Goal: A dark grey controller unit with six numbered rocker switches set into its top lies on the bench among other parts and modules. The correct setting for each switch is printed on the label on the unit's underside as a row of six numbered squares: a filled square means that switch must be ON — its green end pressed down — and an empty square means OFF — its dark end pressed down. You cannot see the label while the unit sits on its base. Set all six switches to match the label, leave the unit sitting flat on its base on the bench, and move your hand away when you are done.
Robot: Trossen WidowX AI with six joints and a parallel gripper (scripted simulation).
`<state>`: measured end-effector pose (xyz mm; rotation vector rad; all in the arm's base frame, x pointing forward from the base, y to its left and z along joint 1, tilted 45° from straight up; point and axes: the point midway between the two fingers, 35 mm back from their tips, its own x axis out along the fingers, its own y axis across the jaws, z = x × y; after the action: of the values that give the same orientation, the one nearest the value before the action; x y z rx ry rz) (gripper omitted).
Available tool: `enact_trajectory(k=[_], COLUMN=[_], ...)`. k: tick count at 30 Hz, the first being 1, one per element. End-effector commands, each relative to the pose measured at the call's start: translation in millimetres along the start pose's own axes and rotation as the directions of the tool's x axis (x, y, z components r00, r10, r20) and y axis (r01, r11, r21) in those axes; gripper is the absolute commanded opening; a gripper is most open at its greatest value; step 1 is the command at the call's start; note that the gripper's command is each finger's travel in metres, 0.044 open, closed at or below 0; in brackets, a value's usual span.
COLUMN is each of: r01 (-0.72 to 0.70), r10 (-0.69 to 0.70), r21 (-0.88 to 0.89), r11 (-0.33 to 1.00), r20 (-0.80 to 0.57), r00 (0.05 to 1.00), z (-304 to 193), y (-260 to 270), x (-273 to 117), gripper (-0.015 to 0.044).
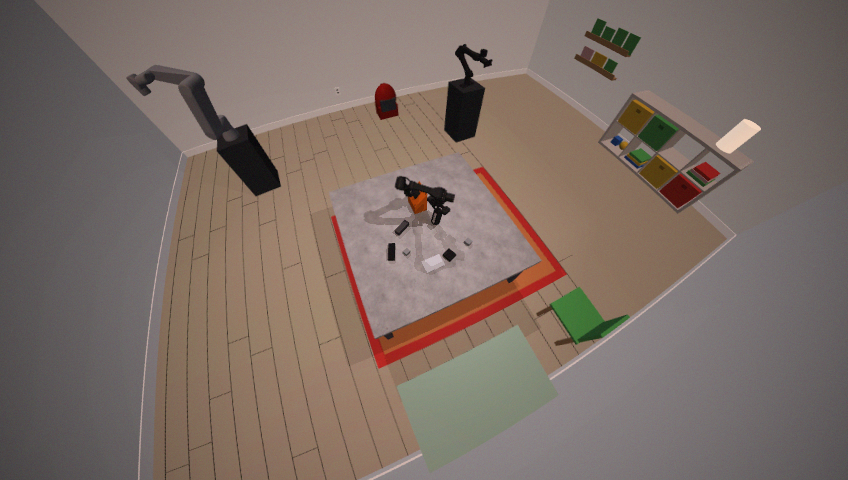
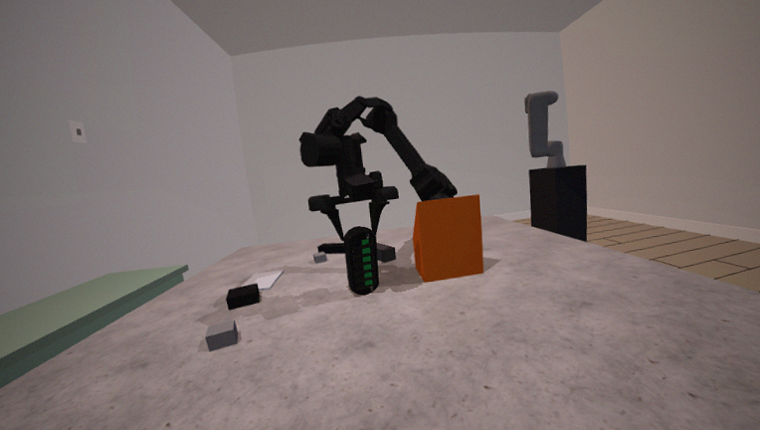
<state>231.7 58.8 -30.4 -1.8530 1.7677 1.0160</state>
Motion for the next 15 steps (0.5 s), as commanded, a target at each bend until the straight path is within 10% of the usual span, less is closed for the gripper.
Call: enact_trajectory(k=[1,15], r01=[-0.001,-0.001], r10=[0.001,0.001], r21=[-0.002,-0.002], r11=[1.0,1.0], r20=[-0.007,-0.007], r00=[1.0,1.0], z=[-4.7,-5.7], y=[0.2,0.2], x=[0.3,0.4], gripper=[0.0338,0.0338])
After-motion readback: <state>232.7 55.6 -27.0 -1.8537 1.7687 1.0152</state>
